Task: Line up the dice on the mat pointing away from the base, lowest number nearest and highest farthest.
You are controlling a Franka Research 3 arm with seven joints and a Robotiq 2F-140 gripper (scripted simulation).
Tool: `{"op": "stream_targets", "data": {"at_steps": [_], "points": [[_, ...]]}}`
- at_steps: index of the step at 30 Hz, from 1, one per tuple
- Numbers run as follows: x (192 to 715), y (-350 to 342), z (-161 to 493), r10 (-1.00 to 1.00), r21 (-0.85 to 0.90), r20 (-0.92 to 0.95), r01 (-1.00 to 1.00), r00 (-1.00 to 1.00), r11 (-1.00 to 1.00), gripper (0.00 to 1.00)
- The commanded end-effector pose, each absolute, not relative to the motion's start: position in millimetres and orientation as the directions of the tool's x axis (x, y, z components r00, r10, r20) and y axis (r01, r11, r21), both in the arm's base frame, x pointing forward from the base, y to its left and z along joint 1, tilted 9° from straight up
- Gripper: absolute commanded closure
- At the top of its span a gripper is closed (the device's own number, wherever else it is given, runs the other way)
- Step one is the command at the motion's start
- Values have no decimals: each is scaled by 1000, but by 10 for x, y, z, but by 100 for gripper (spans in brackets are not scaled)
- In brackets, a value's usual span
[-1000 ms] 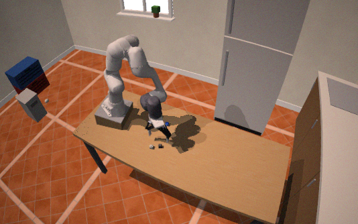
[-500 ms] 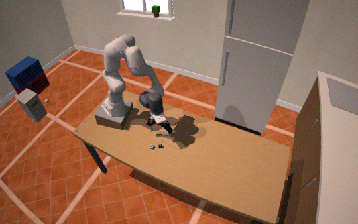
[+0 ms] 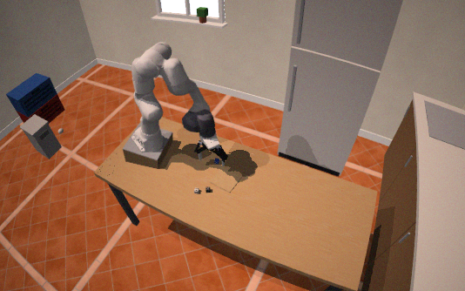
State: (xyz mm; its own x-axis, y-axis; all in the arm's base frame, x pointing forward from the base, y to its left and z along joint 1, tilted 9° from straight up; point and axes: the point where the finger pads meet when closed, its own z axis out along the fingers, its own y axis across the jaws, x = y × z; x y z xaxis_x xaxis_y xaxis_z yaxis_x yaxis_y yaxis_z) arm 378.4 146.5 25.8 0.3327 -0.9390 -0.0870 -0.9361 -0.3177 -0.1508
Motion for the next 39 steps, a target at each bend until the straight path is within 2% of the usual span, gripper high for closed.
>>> {"op": "stream_targets", "data": {"at_steps": [1,8,39], "points": [[3694,1675,271,-980,-148,-32,-970,197,-191,0],[3577,1914,269,-980,-148,-32,-970,197,-191,0],[3573,1923,269,-980,-148,-32,-970,197,-191,0]]}}
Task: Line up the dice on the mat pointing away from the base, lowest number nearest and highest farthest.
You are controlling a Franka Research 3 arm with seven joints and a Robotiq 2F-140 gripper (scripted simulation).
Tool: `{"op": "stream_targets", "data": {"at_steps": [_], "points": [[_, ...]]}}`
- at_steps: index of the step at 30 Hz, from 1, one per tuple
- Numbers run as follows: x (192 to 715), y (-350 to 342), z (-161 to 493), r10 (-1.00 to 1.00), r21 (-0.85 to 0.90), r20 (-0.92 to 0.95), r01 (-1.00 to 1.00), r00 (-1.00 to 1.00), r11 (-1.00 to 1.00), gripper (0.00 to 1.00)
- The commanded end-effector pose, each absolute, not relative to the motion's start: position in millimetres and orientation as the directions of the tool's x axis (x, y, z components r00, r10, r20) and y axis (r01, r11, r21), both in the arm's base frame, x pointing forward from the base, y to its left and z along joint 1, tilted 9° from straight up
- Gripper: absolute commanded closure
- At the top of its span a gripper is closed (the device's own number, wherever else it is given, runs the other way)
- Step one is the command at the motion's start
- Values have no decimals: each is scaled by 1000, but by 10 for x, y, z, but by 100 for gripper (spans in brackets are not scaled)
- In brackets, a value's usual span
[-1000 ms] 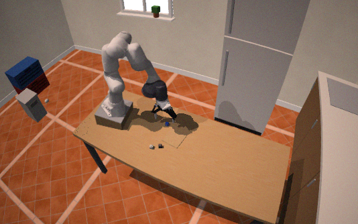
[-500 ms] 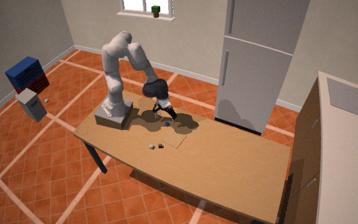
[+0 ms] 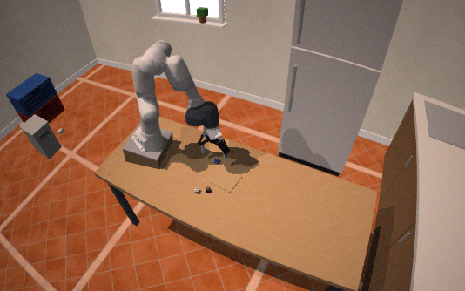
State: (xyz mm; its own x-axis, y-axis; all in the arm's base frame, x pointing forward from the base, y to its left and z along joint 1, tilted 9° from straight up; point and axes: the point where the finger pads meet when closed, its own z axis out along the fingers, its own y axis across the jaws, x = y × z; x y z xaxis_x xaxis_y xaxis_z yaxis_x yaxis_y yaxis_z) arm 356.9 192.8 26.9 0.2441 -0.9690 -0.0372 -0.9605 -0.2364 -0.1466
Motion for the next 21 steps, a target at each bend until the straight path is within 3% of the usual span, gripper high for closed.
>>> {"op": "stream_targets", "data": {"at_steps": [1,21], "points": [[3573,1923,269,-980,-148,-32,-970,197,-191,0],[3560,1917,363,-980,-148,-32,-970,197,-191,0]]}}
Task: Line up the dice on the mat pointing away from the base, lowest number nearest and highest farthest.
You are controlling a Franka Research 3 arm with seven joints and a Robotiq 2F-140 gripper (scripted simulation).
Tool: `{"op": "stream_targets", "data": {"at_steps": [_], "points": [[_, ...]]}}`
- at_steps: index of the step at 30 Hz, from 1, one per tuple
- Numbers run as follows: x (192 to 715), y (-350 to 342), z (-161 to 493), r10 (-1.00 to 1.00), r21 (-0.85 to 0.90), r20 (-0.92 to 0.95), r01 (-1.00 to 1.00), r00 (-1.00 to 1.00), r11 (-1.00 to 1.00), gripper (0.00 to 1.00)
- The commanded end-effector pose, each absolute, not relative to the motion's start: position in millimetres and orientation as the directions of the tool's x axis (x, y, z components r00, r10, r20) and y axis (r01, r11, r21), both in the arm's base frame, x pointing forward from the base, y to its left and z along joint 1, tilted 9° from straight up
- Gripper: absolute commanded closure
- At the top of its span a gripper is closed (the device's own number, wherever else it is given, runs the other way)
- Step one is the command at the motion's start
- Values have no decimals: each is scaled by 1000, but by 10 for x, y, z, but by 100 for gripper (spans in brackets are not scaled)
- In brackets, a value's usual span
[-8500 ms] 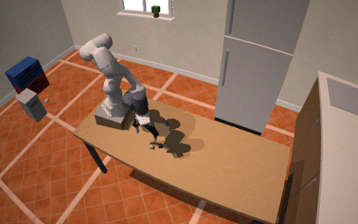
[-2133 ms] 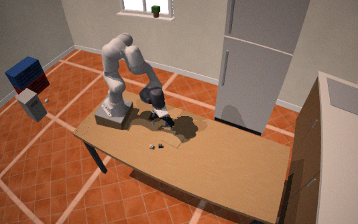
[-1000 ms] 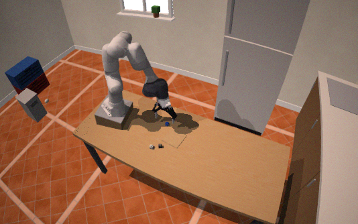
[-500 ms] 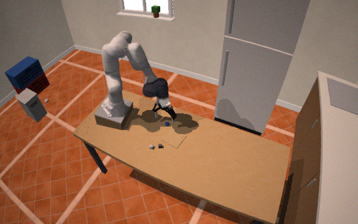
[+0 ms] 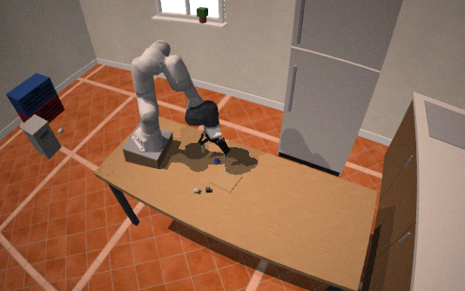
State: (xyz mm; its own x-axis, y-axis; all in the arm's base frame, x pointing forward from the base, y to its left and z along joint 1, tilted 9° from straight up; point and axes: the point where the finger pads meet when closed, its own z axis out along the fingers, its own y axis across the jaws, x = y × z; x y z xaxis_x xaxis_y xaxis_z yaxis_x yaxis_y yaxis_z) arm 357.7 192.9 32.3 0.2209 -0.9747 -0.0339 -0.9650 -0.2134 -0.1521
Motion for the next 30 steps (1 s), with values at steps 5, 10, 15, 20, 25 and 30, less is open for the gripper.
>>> {"op": "stream_targets", "data": {"at_steps": [5,10,15,20,25,30], "points": [[3543,1910,478,-980,-148,-32,-970,197,-191,0],[3497,1890,811,-980,-148,-32,-970,197,-191,0],[3460,1874,1073,-980,-148,-32,-970,197,-191,0],[3450,1870,1142,-980,-148,-32,-970,197,-191,0],[3447,1869,1162,-980,-148,-32,-970,197,-191,0],[3447,1869,1162,-980,-148,-32,-970,197,-191,0]]}}
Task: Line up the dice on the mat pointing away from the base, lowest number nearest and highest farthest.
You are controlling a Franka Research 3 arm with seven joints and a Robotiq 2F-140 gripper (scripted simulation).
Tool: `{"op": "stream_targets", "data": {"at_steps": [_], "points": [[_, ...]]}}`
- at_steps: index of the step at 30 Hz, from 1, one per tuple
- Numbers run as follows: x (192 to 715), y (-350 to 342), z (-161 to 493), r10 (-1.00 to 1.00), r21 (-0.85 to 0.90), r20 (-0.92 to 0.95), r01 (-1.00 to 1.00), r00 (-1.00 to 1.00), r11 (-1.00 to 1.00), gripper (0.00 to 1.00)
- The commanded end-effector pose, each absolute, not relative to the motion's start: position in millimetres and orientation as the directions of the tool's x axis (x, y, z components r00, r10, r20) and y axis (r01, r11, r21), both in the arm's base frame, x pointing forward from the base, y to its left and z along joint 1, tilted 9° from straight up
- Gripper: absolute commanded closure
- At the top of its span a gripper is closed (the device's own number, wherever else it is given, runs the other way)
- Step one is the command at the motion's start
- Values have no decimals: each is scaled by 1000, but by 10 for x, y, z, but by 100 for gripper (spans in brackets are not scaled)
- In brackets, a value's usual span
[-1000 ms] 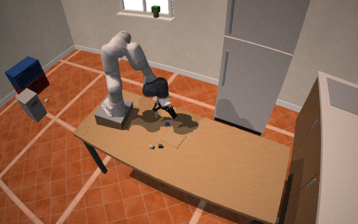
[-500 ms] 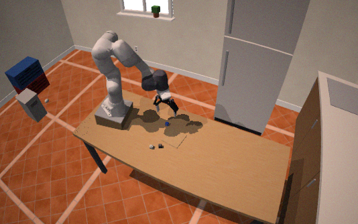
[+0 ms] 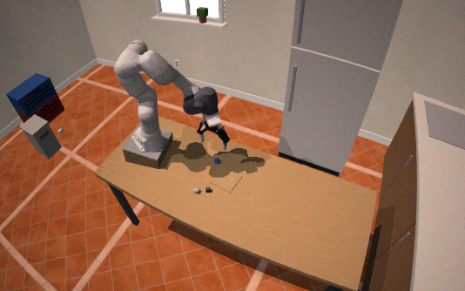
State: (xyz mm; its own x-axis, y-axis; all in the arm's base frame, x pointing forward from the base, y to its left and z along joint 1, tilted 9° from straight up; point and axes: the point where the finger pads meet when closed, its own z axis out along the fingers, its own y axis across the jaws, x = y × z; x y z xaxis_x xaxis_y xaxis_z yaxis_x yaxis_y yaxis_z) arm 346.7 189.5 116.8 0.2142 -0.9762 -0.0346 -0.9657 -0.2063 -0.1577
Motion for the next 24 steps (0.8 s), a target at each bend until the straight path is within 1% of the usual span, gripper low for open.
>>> {"op": "stream_targets", "data": {"at_steps": [1,7,9,17,18,24], "points": [[3449,1870,1162,-979,-148,-31,-970,200,-193,0],[3449,1870,1162,-979,-148,-31,-970,200,-193,0],[3472,1885,1155,-970,-149,-25,-961,240,-234,0],[3472,1885,1155,-970,-149,-25,-961,240,-234,0],[3494,1899,1149,-960,-150,-20,-950,278,-272,0],[3494,1899,1149,-960,-150,-20,-950,278,-272,0]]}}
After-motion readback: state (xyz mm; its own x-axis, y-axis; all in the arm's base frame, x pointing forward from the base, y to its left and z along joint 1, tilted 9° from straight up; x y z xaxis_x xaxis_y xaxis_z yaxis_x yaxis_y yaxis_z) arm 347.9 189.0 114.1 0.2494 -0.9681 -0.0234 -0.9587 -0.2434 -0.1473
